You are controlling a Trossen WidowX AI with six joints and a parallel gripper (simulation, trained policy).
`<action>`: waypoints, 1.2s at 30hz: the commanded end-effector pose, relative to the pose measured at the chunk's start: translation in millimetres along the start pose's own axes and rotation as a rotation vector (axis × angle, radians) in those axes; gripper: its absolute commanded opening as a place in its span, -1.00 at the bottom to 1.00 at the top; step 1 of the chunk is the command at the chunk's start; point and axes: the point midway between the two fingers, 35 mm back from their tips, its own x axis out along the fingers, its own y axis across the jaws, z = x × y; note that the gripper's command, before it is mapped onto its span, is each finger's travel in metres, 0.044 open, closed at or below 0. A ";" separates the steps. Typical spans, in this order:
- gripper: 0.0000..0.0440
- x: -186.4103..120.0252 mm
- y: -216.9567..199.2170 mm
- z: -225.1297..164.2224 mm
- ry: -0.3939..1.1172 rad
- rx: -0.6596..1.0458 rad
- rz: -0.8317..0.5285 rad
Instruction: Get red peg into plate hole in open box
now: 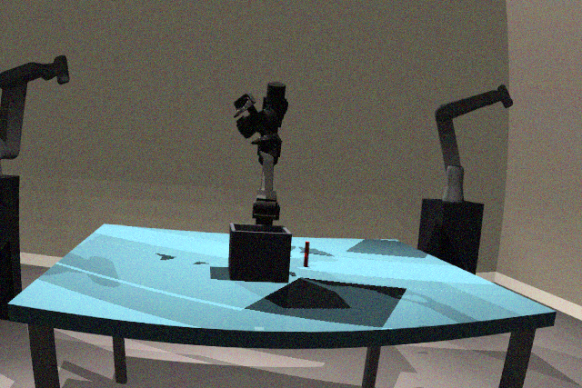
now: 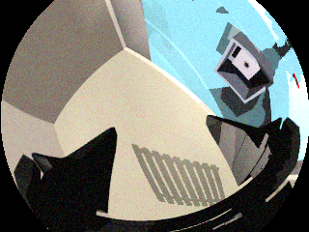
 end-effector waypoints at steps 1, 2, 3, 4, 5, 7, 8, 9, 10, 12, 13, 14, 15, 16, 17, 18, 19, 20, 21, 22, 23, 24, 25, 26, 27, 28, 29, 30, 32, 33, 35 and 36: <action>1.00 5.4 -22.6 -18.4 0.053 -0.004 -0.118; 1.00 6.1 -27.9 -22.3 0.064 -0.007 -0.145; 1.00 6.6 -33.3 -26.1 0.074 -0.010 -0.170; 1.00 7.0 -38.7 -29.7 0.084 -0.014 -0.196; 1.00 7.2 -44.2 -33.3 0.094 -0.019 -0.222; 1.00 7.3 -55.3 -40.2 0.113 -0.030 -0.274; 1.00 7.1 -61.0 -43.5 0.122 -0.037 -0.299; 1.00 6.8 -66.7 -46.7 0.131 -0.044 -0.324; 1.00 6.4 -72.4 -49.8 0.140 -0.052 -0.349; 1.00 5.2 -84.0 -55.6 0.157 -0.071 -0.399; 1.00 4.4 -89.9 -58.3 0.165 -0.082 -0.424; 1.00 3.5 -95.7 -61.0 0.173 -0.093 -0.448; 1.00 2.4 -101.6 -63.4 0.181 -0.106 -0.472; 1.00 1.3 -107.5 -65.8 0.188 -0.119 -0.496; 1.00 0.0 -113.4 -68.0 0.196 -0.133 -0.520; 1.00 -1.4 -119.4 -70.1 0.204 -0.148 -0.543; 1.00 -2.9 -125.3 -72.0 0.212 -0.164 -0.566; 1.00 -4.5 -131.3 -73.8 0.219 -0.180 -0.589; 1.00 -6.1 -137.3 -75.4 0.227 -0.197 -0.612; 1.00 -7.9 -143.3 -76.7 0.234 -0.215 -0.635; 1.00 -9.7 -149.3 -77.8 0.241 -0.234 -0.657; 1.00 -11.6 -155.3 -78.7 0.247 -0.254 -0.680; 1.00 -13.5 -161.3 -79.4 0.253 -0.273 -0.702; 1.00 -15.5 -167.2 -79.8 0.259 -0.294 -0.724; 1.00 -17.5 -173.1 -80.1 0.264 -0.314 -0.745; 1.00 -19.6 -178.9 -80.0 0.268 -0.336 -0.767; 1.00 -21.6 -184.8 -79.7 0.272 -0.357 -0.789; 1.00 -23.7 -190.5 -79.1 0.276 -0.379 -0.810; 1.00 -27.8 -201.8 -77.3 0.280 -0.423 -0.853; 1.00 -29.8 -207.3 -76.0 0.282 -0.445 -0.874; 1.00 -33.8 -218.0 -73.0 0.283 -0.490 -0.915; 1.00 -35.8 -223.1 -71.2 0.283 -0.513 -0.936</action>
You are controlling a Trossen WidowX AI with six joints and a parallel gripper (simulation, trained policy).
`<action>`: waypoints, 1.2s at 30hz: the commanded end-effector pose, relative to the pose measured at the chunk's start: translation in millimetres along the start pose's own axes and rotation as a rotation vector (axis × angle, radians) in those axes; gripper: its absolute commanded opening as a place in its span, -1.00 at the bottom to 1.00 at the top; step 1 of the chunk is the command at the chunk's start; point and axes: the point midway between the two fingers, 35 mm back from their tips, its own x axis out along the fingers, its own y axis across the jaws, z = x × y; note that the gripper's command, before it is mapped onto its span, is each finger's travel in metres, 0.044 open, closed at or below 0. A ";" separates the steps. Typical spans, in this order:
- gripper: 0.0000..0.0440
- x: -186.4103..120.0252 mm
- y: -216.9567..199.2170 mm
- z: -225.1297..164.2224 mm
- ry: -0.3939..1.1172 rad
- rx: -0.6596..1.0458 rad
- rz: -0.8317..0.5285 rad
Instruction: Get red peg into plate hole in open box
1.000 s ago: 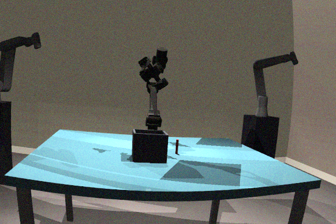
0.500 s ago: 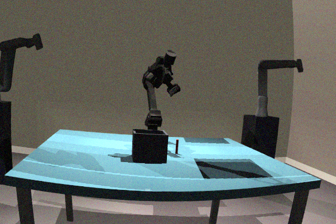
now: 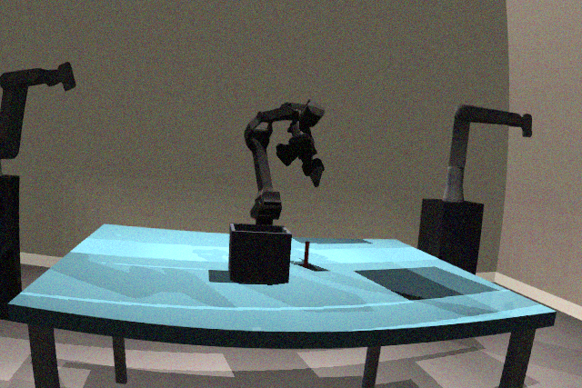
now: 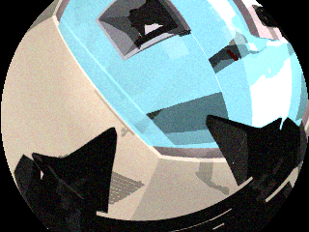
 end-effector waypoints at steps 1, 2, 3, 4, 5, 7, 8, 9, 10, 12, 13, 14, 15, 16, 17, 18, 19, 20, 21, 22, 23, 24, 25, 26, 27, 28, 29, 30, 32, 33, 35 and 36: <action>1.00 15.2 -25.1 -2.2 -0.019 -0.084 -0.118; 1.00 17.7 -30.2 -2.4 -0.023 -0.102 -0.142; 1.00 20.1 -35.3 -2.3 -0.028 -0.119 -0.166; 1.00 22.5 -40.4 -2.2 -0.033 -0.136 -0.190; 1.00 24.7 -45.5 -1.8 -0.038 -0.153 -0.213; 1.00 29.0 -55.5 -0.8 -0.048 -0.187 -0.261; 1.00 31.0 -60.5 0.0 -0.054 -0.203 -0.284; 1.00 32.9 -65.4 0.9 -0.059 -0.219 -0.308; 1.00 34.7 -70.2 1.9 -0.065 -0.235 -0.331; 1.00 38.2 -79.7 4.2 -0.077 -0.266 -0.376; 1.00 39.9 -84.4 5.6 -0.082 -0.281 -0.399; 1.00 41.5 -88.9 7.0 -0.088 -0.296 -0.421; 1.00 43.1 -93.4 8.6 -0.094 -0.311 -0.442; 1.00 44.6 -97.7 10.2 -0.099 -0.325 -0.464; 1.00 46.1 -102.0 11.9 -0.105 -0.339 -0.484; 1.00 47.5 -106.2 13.7 -0.111 -0.353 -0.505; 1.00 49.0 -110.2 15.6 -0.116 -0.366 -0.524; 1.00 50.4 -114.2 17.5 -0.122 -0.380 -0.544; 1.00 51.8 -118.0 19.5 -0.127 -0.393 -0.562; 1.00 53.2 -121.8 21.6 -0.132 -0.405 -0.581; 1.00 54.7 -125.4 23.7 -0.137 -0.418 -0.598; 1.00 56.1 -128.9 25.8 -0.142 -0.430 -0.615; 1.00 57.6 -132.3 28.1 -0.147 -0.441 -0.632; 1.00 59.1 -135.7 30.4 -0.152 -0.453 -0.648; 1.00 60.6 -138.9 32.7 -0.157 -0.464 -0.663; 1.00 62.2 -142.0 35.0 -0.161 -0.474 -0.678; 1.00 63.7 -145.1 37.3 -0.166 -0.485 -0.691; 1.00 65.2 -148.0 39.7 -0.170 -0.494 -0.705; 1.00 68.4 -153.7 44.5 -0.178 -0.513 -0.730; 1.00 70.0 -156.4 46.8 -0.182 -0.521 -0.741; 1.00 73.8 -161.6 51.9 -0.189 -0.537 -0.760; 1.00 76.2 -164.1 54.8 -0.194 -0.543 -0.768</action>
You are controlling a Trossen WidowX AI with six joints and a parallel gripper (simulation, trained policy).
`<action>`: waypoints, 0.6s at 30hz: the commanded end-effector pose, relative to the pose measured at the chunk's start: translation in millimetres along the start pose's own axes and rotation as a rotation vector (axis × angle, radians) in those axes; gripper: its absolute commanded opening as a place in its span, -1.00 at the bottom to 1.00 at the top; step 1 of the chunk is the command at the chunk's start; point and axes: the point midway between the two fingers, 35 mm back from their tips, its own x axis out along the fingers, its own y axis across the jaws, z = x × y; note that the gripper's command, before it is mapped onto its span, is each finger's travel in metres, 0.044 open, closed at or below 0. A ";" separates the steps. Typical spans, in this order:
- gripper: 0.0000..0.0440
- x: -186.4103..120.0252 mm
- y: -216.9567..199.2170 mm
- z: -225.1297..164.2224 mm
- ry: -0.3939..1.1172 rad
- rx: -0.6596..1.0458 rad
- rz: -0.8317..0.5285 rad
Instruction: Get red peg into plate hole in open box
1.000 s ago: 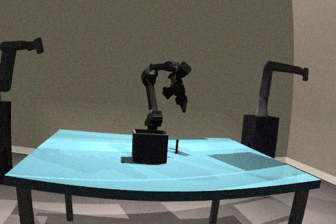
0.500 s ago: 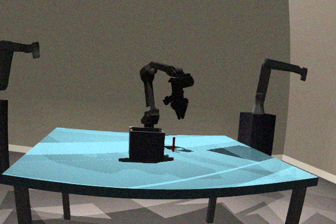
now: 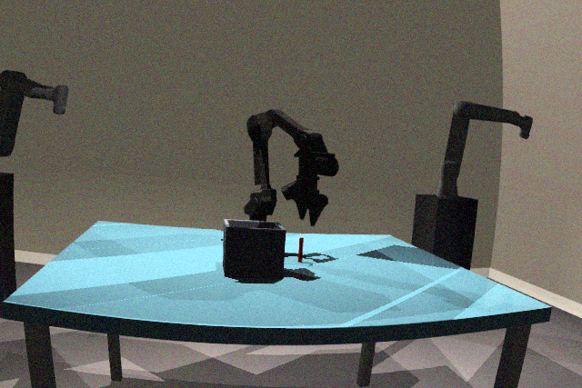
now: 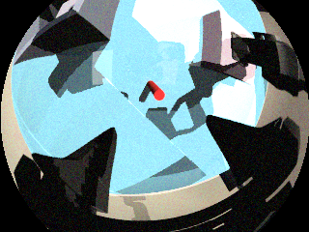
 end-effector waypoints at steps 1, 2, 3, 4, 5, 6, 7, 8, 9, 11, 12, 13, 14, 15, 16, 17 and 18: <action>1.00 19.6 -7.8 4.6 -0.019 -0.033 -0.058; 1.00 23.6 -8.8 5.8 -0.022 -0.038 -0.066; 1.00 27.4 -9.7 6.9 -0.025 -0.042 -0.072; 1.00 31.0 -10.4 8.1 -0.028 -0.046 -0.077; 1.00 34.5 -11.1 9.1 -0.031 -0.050 -0.082; 1.00 37.9 -11.7 10.2 -0.033 -0.053 -0.085; 1.00 41.2 -12.2 11.2 -0.035 -0.056 -0.088; 1.00 44.4 -12.5 12.2 -0.038 -0.058 -0.091; 0.99 47.6 -12.8 13.2 -0.040 -0.060 -0.092; 0.98 53.9 -13.1 15.2 -0.045 -0.063 -0.094; 0.97 56.9 -13.2 16.1 -0.047 -0.064 -0.095; 0.96 60.0 -13.3 16.9 -0.048 -0.065 -0.095; 0.95 62.9 -13.4 17.7 -0.050 -0.064 -0.095; 0.93 65.8 -13.4 18.4 -0.051 -0.064 -0.095; 0.92 68.6 -13.5 19.1 -0.053 -0.064 -0.095; 0.90 71.3 -13.6 19.8 -0.054 -0.063 -0.094; 0.88 74.0 -13.6 20.4 -0.055 -0.062 -0.094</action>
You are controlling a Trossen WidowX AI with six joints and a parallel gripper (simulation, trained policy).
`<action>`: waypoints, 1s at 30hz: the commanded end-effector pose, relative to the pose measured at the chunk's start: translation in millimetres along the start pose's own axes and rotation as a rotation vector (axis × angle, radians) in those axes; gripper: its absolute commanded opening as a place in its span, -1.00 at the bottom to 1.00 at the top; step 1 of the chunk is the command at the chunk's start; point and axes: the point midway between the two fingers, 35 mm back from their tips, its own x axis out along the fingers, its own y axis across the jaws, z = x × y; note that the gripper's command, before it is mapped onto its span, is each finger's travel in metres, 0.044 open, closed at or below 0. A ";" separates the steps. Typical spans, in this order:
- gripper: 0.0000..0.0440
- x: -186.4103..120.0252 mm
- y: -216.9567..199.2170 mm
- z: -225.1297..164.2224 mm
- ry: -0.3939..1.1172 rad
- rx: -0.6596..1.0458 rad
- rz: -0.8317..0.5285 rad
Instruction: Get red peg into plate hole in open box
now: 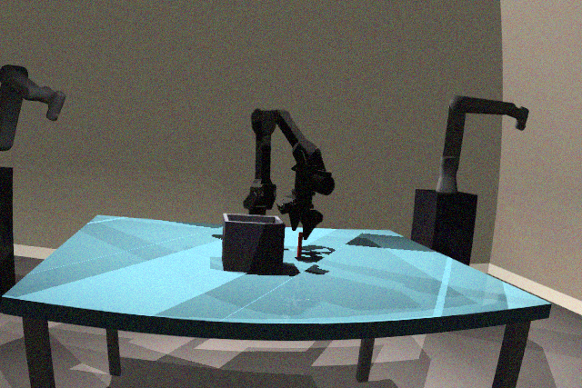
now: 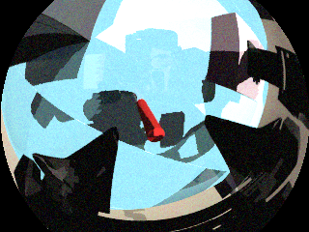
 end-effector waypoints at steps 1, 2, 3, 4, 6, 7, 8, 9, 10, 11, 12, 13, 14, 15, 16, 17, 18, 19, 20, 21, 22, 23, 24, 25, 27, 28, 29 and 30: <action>0.85 14.9 -1.4 4.1 -0.013 -0.002 -0.010; 0.82 17.6 -1.3 4.4 -0.014 -0.001 -0.010; 0.79 20.1 -1.0 4.8 -0.014 0.001 -0.008; 0.74 22.5 -0.7 4.9 -0.015 0.001 -0.007; 0.58 26.9 0.9 4.6 -0.012 0.000 -0.002; 0.47 29.0 2.1 4.3 -0.010 -0.002 0.001; 0.35 31.0 3.3 3.8 -0.008 -0.005 0.003; 0.24 32.9 4.6 3.3 -0.006 -0.008 0.004; 0.12 34.6 5.9 2.8 -0.004 -0.011 0.006; 0.00 36.1 7.1 2.3 -0.002 -0.016 0.007; -0.12 37.6 8.3 1.7 0.000 -0.021 0.008; -0.24 38.9 9.4 1.1 0.002 -0.027 0.009; -0.36 40.1 10.4 0.4 0.005 -0.032 0.009; -0.48 41.3 11.4 -0.4 0.007 -0.039 0.010; -0.60 42.4 12.4 -1.0 0.010 -0.045 0.012; -0.72 43.3 13.5 -1.6 0.012 -0.051 0.014; -0.84 44.1 14.7 -2.2 0.014 -0.058 0.016; -0.95 44.8 15.9 -3.0 0.016 -0.064 0.019; -1.00 45.2 17.2 -3.7 0.019 -0.071 0.022; -1.00 44.5 19.0 -3.8 0.024 -0.070 0.029; -1.00 43.1 21.0 -3.5 0.028 -0.066 0.039; -0.99 41.4 22.2 -3.6 0.031 -0.063 0.047; -0.98 39.5 23.2 -3.7 0.034 -0.060 0.054; -0.98 37.3 24.1 -4.0 0.038 -0.057 0.062; -0.98 32.4 26.3 -4.9 0.046 -0.051 0.078; -0.99 30.0 27.3 -5.2 0.050 -0.047 0.085; -0.99 27.8 28.2 -5.6 0.055 -0.043 0.092; -1.00 25.6 29.2 -5.9 0.059 -0.040 0.100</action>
